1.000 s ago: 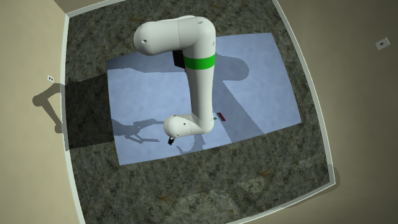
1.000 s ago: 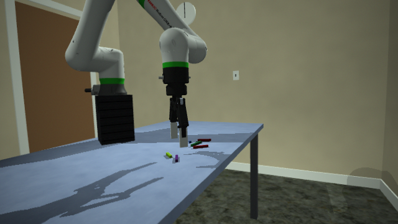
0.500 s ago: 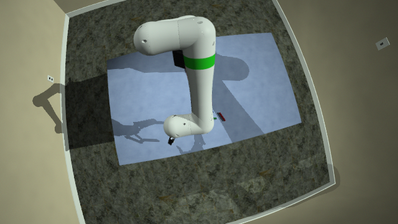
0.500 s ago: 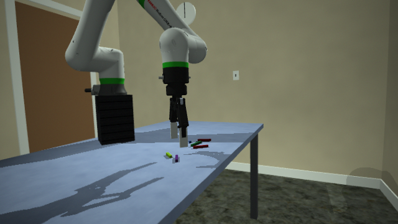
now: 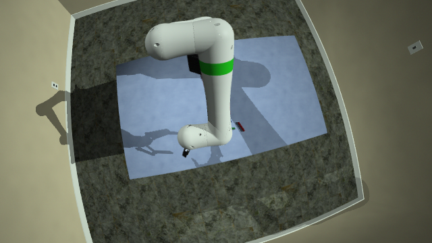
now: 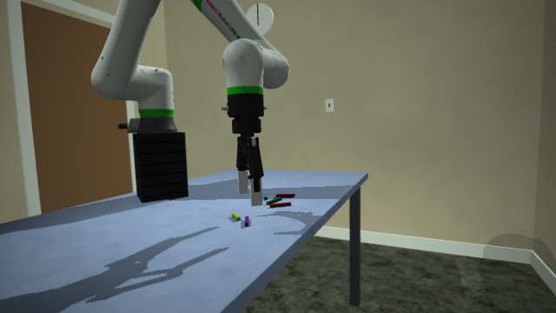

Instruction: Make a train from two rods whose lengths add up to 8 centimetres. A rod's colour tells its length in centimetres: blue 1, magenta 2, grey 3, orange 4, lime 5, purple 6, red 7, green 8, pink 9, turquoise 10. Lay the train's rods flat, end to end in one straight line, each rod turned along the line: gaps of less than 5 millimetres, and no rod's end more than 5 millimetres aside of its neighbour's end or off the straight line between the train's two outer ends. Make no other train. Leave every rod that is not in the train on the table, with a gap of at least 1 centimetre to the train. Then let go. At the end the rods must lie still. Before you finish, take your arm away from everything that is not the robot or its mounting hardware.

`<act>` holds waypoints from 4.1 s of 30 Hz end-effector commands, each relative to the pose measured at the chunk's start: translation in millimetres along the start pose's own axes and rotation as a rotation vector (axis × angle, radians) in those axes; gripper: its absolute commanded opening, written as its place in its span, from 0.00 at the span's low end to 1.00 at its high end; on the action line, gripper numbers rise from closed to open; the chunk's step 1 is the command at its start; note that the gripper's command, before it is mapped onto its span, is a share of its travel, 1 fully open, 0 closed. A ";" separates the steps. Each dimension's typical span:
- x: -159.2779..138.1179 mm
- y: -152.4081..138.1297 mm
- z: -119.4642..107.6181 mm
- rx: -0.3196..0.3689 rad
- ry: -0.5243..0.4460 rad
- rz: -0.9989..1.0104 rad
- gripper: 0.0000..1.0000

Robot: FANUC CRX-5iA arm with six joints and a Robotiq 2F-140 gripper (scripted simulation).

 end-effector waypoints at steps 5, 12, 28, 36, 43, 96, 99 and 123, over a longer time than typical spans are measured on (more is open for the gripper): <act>0.1 0.2 -0.2 0.000 0.000 0.000 1.00; 0.1 0.2 -0.2 0.000 0.000 0.000 1.00; 0.1 0.2 -0.2 0.000 0.000 0.000 1.00; 0.1 0.2 -0.2 0.000 0.000 0.000 1.00; 0.1 0.2 -0.2 0.000 0.000 0.000 1.00; 116.6 -224.2 -21.4 0.001 0.000 1.299 1.00; 118.0 -233.9 -22.1 0.001 0.000 1.355 1.00; 119.3 -244.1 -22.8 0.001 0.000 1.414 0.15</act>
Point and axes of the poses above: the point where the finger pads meet when closed, its own z axis out along the fingers, its own y axis across the jaws, x = y × z, the point moved 5 cm from there along -z, back along the fingers, and after that the axes turned 1 degree about -z, right-handed, at the moved point
